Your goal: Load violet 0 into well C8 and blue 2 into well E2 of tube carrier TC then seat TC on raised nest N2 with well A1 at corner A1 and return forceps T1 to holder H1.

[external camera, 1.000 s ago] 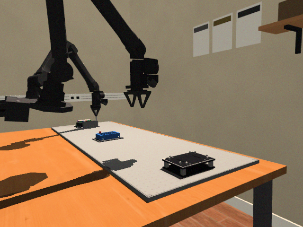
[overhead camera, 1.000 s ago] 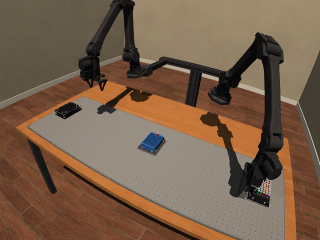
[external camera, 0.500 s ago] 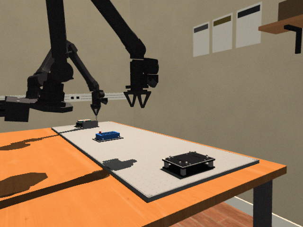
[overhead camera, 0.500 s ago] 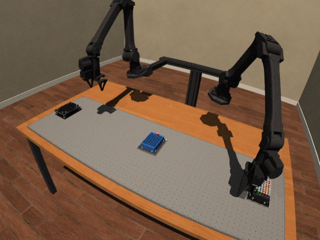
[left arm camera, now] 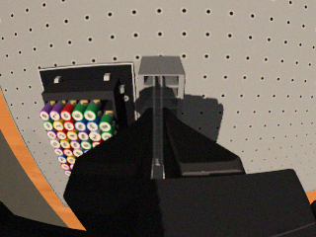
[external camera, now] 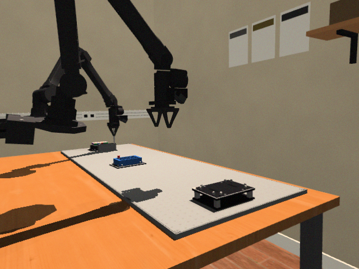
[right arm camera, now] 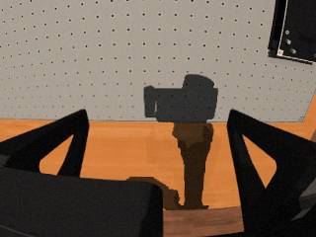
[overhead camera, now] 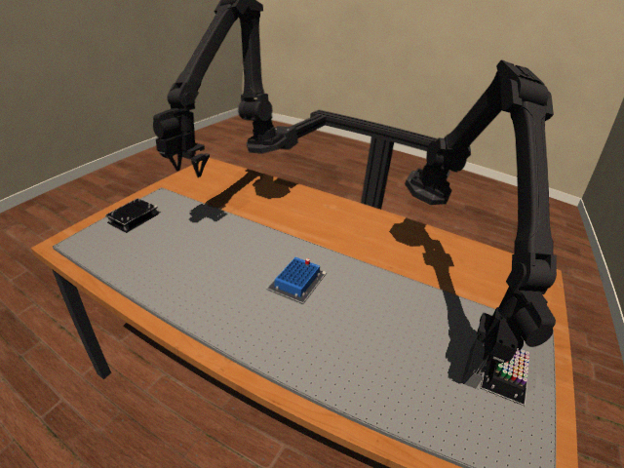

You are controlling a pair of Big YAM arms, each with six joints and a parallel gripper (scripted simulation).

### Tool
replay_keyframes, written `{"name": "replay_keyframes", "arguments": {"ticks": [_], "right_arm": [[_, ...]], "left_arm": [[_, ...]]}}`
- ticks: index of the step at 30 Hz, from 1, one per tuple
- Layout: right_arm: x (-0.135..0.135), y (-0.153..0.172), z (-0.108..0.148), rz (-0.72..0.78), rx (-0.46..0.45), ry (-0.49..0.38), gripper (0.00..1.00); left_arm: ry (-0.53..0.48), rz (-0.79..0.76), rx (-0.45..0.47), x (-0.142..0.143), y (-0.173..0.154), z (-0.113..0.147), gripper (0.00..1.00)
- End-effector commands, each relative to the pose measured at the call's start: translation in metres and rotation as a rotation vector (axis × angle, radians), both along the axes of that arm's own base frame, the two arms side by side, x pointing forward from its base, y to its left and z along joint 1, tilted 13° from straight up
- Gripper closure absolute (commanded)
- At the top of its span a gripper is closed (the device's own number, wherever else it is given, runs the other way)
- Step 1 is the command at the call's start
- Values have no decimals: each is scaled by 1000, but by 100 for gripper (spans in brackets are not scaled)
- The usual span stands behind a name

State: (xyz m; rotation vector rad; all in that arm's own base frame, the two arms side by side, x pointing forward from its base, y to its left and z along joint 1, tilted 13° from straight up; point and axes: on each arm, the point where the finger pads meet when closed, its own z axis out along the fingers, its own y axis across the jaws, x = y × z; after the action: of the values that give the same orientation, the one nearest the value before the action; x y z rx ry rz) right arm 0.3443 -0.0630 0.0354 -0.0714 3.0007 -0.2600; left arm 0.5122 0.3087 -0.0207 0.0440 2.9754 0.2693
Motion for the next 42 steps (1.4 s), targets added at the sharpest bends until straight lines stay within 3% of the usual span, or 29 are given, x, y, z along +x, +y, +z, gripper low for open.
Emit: {"name": "replay_keyframes", "arguments": {"ticks": [1, 5, 9, 15, 19, 20, 26, 31, 34, 42], "right_arm": [[31, -5, 24, -19, -8, -82, 0], [31, -5, 24, -19, -8, -82, 0], [31, -5, 24, -19, -8, -82, 0], [31, -5, 25, -19, -8, -82, 0], [31, -5, 24, -19, -8, -82, 0], [31, -5, 24, -19, -8, -82, 0], [31, -5, 24, -19, -8, -82, 0], [31, -5, 24, -19, -8, -82, 0], [31, -5, 24, -19, -8, -82, 0], [31, -5, 24, -19, -8, -82, 0]], "left_arm": [[-12, -2, 4, 4, 1, 15, 93], [-21, -3, 9, 5, 1, 23, 92], [4, -3, -6, 0, -3, 10, 92], [-17, -3, 6, 2, -4, 28, 92], [3, -3, -5, -1, -6, 17, 92], [25, -3, -18, -4, -8, 3, 92], [-14, -2, 4, 1, -7, 32, 92], [10, 0, -10, -4, -9, 20, 92], [-10, -1, 1, -1, -8, 35, 92], [-5, -1, -1, -3, -9, 36, 92]]}}
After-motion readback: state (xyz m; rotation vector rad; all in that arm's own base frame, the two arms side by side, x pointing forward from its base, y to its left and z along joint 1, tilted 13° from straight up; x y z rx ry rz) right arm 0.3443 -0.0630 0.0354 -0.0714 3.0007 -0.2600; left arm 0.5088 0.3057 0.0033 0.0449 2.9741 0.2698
